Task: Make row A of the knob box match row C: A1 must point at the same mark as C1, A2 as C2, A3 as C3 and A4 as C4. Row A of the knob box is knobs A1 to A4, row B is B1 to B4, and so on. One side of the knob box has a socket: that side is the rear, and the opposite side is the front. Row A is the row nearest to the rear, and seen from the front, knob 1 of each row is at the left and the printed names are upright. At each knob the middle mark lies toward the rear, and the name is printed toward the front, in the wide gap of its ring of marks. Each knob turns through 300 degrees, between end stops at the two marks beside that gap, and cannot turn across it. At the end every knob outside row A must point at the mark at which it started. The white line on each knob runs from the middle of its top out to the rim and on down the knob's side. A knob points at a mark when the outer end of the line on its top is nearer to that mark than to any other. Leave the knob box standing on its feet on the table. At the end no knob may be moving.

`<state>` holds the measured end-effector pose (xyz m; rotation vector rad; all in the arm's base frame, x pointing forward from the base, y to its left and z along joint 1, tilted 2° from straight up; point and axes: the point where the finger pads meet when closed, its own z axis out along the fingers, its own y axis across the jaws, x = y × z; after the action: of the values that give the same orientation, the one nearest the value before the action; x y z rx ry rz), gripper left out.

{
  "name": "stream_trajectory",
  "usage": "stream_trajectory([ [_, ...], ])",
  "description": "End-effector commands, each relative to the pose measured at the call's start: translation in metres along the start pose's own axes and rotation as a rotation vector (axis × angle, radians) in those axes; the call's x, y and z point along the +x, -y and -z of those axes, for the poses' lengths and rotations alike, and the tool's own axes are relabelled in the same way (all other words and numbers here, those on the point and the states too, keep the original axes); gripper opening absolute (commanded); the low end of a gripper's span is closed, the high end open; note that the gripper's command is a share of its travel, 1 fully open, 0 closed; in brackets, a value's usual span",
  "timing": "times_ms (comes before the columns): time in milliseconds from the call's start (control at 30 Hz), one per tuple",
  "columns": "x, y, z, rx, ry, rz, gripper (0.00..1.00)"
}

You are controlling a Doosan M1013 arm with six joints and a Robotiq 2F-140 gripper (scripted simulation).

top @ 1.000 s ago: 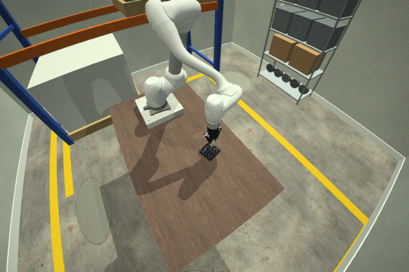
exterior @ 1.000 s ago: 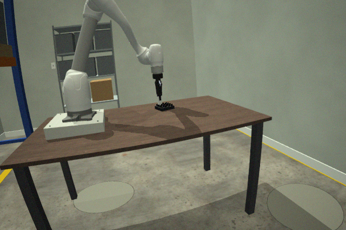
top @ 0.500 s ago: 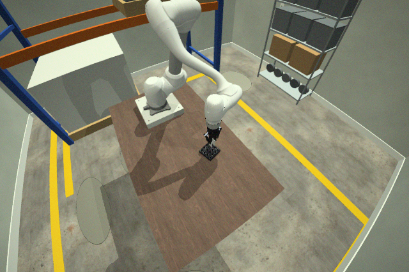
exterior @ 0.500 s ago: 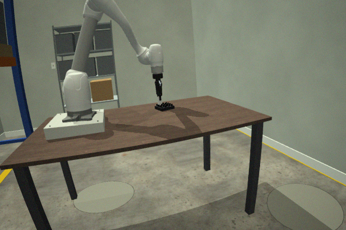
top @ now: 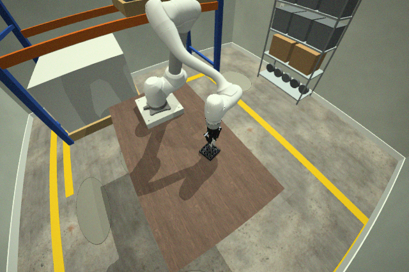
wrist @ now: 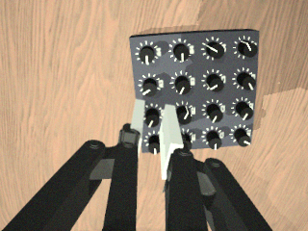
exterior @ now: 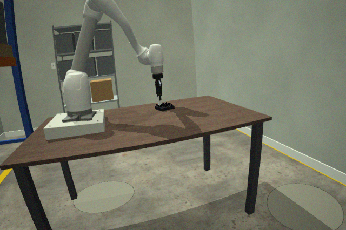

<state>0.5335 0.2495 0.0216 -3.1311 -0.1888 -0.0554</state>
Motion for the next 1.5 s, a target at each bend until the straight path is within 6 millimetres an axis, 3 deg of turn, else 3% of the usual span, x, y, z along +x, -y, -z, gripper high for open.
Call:
stream_trajectory([
  [0, 0.0, 0.0, 0.0, 0.0, 0.0, 0.0, 0.12],
  [200, 0.0, 0.0, 0.004, 0.0, 0.0, 0.0, 0.12],
  [733, 0.0, 0.0, 0.037, 0.0, 0.0, 0.0, 0.12],
  [1267, 0.0, 0.0, 0.038, 0.0, 0.0, -0.001, 0.12],
  [1467, 0.008, 0.002, 0.041, 0.0, 0.0, -0.201, 0.12],
])
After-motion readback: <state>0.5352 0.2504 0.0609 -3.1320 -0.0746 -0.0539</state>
